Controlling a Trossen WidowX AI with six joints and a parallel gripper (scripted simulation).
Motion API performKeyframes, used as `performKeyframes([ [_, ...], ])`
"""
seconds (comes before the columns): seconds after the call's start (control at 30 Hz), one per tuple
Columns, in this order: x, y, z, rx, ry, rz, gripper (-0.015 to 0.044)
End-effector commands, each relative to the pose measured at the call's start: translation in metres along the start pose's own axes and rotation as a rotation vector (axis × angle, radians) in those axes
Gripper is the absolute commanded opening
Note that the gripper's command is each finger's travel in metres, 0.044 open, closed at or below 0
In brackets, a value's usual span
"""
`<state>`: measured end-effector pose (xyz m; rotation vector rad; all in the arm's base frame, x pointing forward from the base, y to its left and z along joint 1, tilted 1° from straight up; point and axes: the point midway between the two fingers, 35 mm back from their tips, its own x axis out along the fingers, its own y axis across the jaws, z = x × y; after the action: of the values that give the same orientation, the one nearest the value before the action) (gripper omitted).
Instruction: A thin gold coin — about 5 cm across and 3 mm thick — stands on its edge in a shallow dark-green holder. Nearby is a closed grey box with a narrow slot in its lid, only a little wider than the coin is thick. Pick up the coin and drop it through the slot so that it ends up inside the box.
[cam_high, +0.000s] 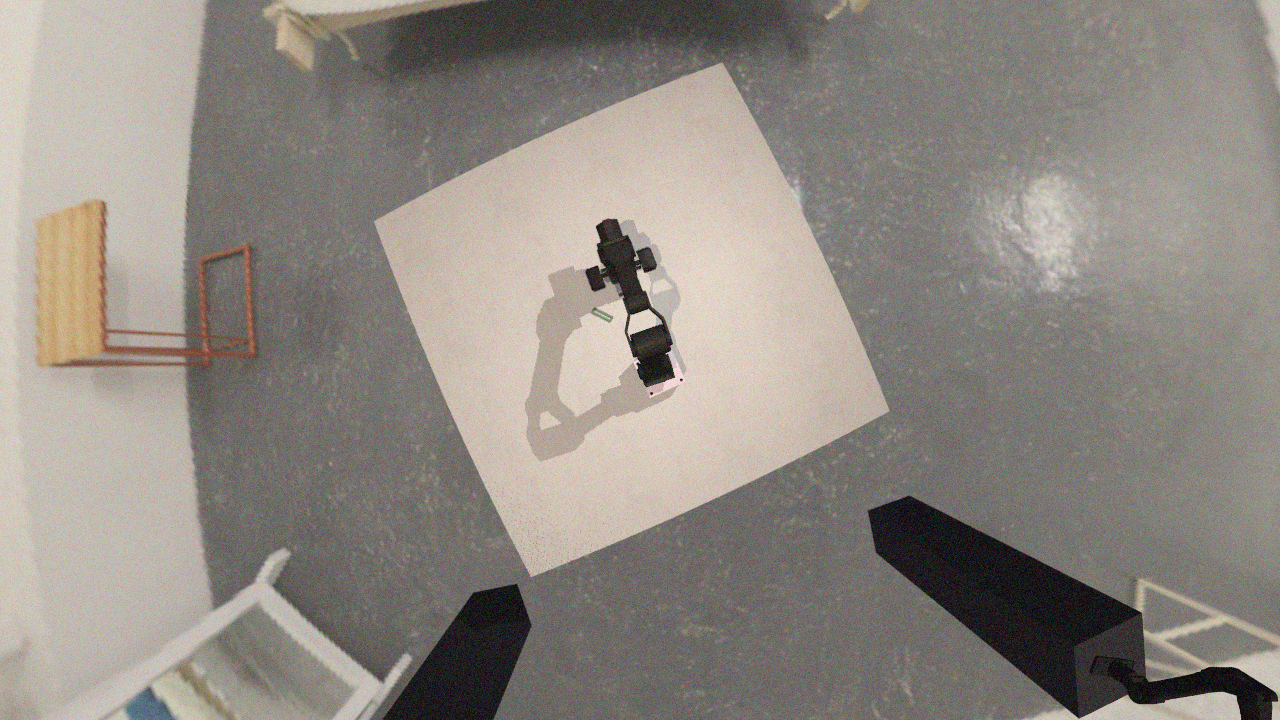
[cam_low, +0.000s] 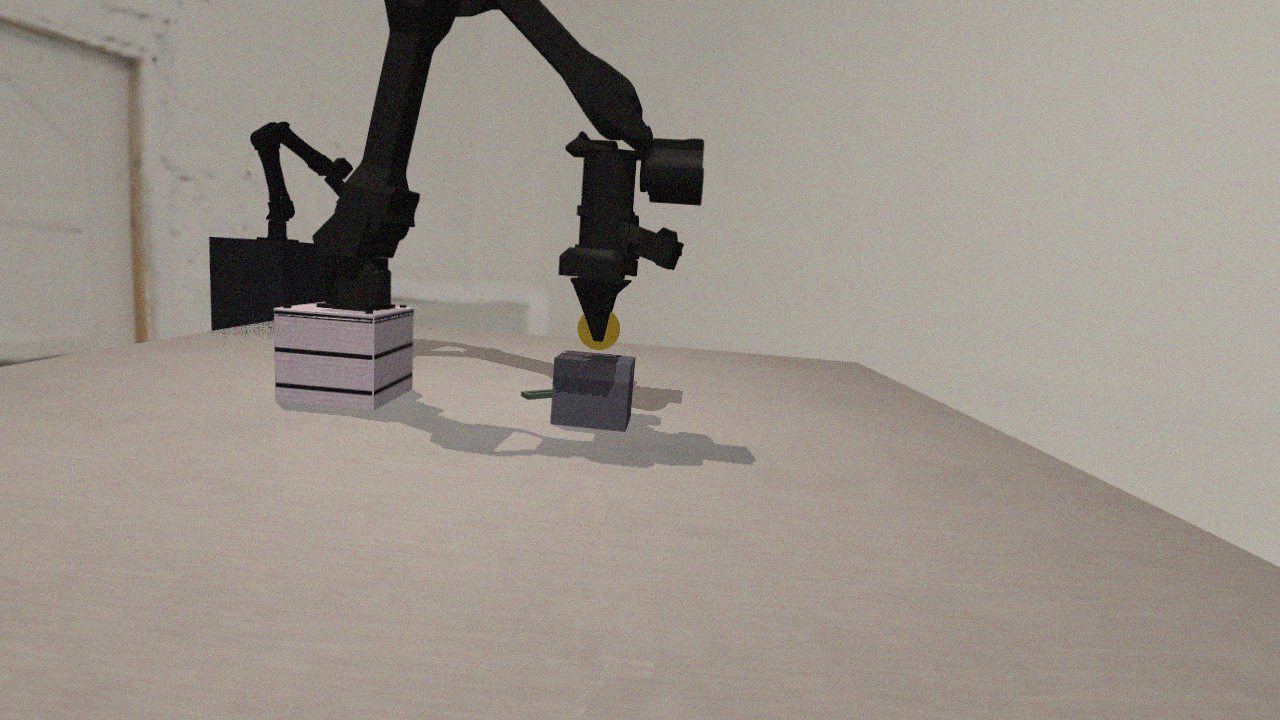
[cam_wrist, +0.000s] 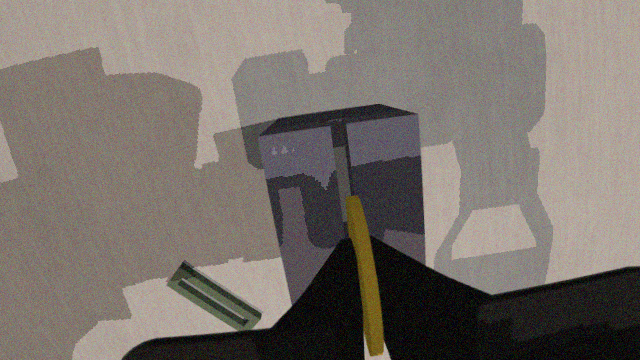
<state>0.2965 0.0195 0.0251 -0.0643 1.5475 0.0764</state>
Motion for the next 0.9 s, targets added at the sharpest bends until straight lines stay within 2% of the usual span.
performKeyframes([
  [0.0,0.0029,-0.0001,-0.0019,0.006,0.004,0.0,0.0],
  [0.53,0.0081,0.0001,-0.0011,0.002,0.004,0.0,0.0],
  [0.73,0.0056,0.0,-0.0003,0.001,0.001,0.0,0.0157],
  [0.87,0.0056,0.0,-0.0003,0.001,0.001,0.0,0.0161],
])
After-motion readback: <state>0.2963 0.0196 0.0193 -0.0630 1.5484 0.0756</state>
